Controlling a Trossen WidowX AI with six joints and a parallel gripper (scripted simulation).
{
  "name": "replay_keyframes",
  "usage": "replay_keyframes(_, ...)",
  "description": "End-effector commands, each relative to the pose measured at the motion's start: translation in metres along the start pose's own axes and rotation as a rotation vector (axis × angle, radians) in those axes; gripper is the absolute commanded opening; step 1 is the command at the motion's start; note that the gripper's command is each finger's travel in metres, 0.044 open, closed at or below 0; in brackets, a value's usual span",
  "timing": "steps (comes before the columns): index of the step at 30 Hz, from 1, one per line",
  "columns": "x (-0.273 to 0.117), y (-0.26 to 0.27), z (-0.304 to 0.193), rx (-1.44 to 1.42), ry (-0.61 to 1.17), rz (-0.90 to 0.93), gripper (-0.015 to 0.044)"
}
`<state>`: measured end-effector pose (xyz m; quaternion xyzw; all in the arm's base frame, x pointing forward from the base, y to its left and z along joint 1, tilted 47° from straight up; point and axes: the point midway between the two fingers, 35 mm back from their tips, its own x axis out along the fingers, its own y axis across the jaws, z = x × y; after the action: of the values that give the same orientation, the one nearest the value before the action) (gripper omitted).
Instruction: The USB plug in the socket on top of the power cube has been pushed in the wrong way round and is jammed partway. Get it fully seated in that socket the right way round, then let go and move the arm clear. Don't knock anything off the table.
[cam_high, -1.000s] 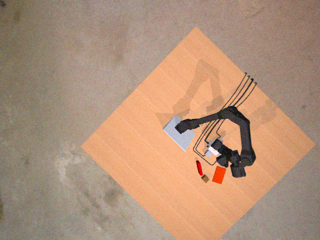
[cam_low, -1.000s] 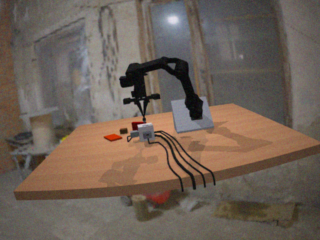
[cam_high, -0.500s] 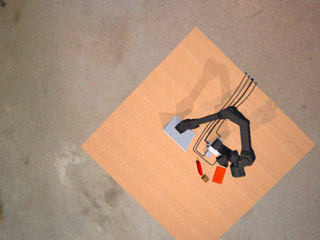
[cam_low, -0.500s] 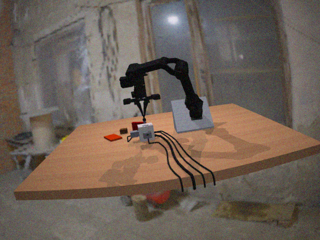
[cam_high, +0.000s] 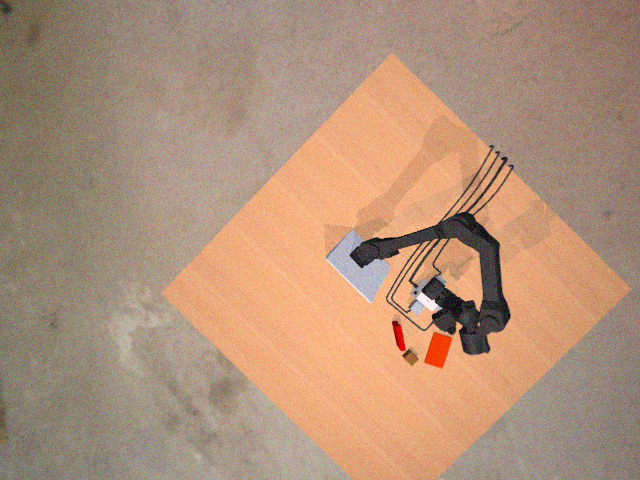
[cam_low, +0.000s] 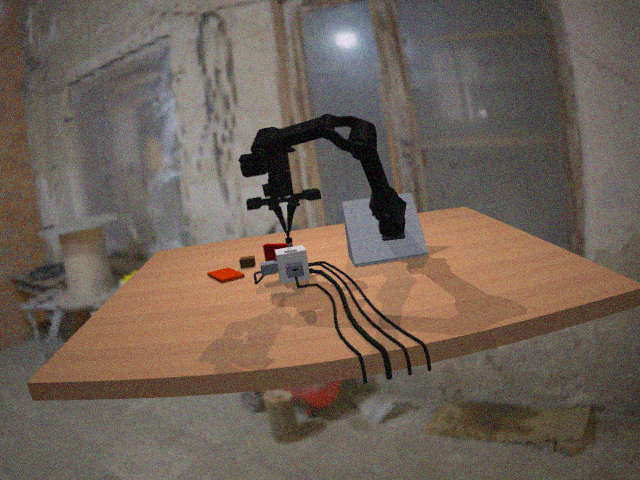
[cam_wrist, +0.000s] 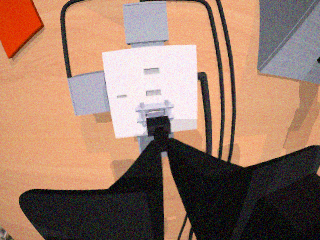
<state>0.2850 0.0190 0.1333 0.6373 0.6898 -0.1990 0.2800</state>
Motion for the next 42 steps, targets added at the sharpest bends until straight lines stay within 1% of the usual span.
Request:
replay_keyframes(1, 0.0013, -0.0002, -0.0002, 0.001, 0.010, -0.002, 0.0000)
replay_keyframes(42, 0.0063, -0.0004, -0.0011, 0.002, 0.022, -0.002, 0.0000)
